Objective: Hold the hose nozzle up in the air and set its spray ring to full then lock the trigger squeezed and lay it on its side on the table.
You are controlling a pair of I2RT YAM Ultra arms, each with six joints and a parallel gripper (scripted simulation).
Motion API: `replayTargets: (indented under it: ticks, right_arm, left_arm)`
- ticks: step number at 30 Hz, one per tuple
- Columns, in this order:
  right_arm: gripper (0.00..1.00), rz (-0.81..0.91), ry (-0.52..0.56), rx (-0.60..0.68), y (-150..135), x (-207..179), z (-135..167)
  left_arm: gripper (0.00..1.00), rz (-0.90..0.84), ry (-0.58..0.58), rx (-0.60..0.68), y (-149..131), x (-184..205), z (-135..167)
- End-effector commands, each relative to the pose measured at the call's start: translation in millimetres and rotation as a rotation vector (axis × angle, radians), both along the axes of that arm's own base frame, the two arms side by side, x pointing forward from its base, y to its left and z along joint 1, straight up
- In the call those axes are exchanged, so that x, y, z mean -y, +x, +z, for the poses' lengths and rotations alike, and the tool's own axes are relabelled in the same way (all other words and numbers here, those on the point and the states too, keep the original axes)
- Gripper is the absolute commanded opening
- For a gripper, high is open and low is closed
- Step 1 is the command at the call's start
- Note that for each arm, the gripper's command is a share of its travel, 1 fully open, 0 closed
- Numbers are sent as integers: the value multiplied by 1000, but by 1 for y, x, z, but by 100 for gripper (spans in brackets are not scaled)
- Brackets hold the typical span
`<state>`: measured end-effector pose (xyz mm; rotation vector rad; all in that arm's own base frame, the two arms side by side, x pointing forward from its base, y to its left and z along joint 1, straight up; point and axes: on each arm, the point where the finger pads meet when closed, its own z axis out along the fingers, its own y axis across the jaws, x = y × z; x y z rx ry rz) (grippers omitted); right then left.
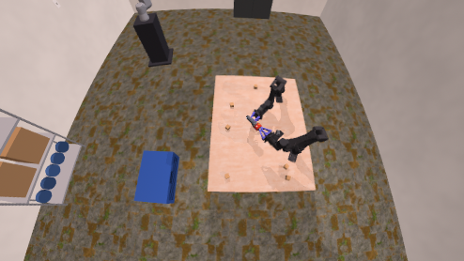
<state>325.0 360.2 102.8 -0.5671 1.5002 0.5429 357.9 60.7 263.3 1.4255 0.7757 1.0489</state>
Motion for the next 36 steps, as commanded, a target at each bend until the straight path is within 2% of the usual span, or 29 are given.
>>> replayTargets:
  ticks: [1,2,3,5,8,9,11,12,14,15,17,18,19,20,21,22,23,25,26,28,29,31,32,34,35,36]
  right_arm:
    - [35,7,139,95,1,-7,52]
    - [35,7,139,95,1,-7,52]
    - [35,7,139,95,1,-7,52]
    - [35,7,139,95,1,-7,52]
    - [35,7,139,95,1,-7,52]
    - [35,7,139,95,1,-7,52]
    - [35,7,139,95,1,-7,52]
    - [35,7,139,95,1,-7,52]
    - [35,7,139,95,1,-7,52]
    - [35,7,139,95,1,-7,52]
    - [35,7,139,95,1,-7,52]
    - [35,7,139,95,1,-7,52]
    - [35,7,139,95,1,-7,52]
    - [35,7,139,95,1,-7,52]
    - [35,7,139,95,1,-7,52]
    - [35,7,139,95,1,-7,52]
    - [35,7,139,95,1,-7,52]
    - [35,7,139,95,1,-7,52]
    - [35,7,139,95,1,-7,52]
    - [35,7,139,95,1,-7,52]
    - [35,7,139,95,1,-7,52]
    - [35,7,139,95,1,-7,52]
    - [35,7,139,95,1,-7,52]
    - [35,7,139,95,1,-7,52]
    - [35,7,139,95,1,-7,52]
    - [35,7,139,95,1,-7,52]
  left_arm:
    - [37,14,-76,-155,3,2,0]
    - [37,14,-75,-148,2,4,4]
    - [37,17,-81,-147,6,2,26]
    - [37,19,-95,-144,5,3,44]
    - [37,24,-164,-228,-2,9,36]
    - [37,24,-156,-207,-2,9,57]
    - [37,28,-195,-255,-7,13,52]
    - [37,29,-192,-241,-8,14,69]
    - [37,33,-234,-293,-14,19,62]
    - [37,34,-229,-276,-16,20,80]
    - [37,34,-229,-276,-16,20,80]
    - [37,40,-269,-334,-13,19,67]
    - [37,60,-343,-396,-3,14,39]
    - [37,84,-388,-382,8,8,59]
    - [37,94,-438,-376,6,11,74]
    - [37,101,-472,-405,9,11,65]
    - [37,114,-514,-424,11,11,77]
    - [37,132,-583,-486,16,13,60]
    - [37,142,-624,-498,20,13,72]
    - [37,163,-687,-555,24,16,54]
    - [37,173,-724,-568,28,16,64]
    - [37,197,-784,-622,31,19,45]
    - [37,209,-819,-639,34,20,50]
    - [37,209,-819,-639,34,20,50]
    - [37,248,-902,-709,36,21,41]
    - [37,265,-931,-736,36,23,31]
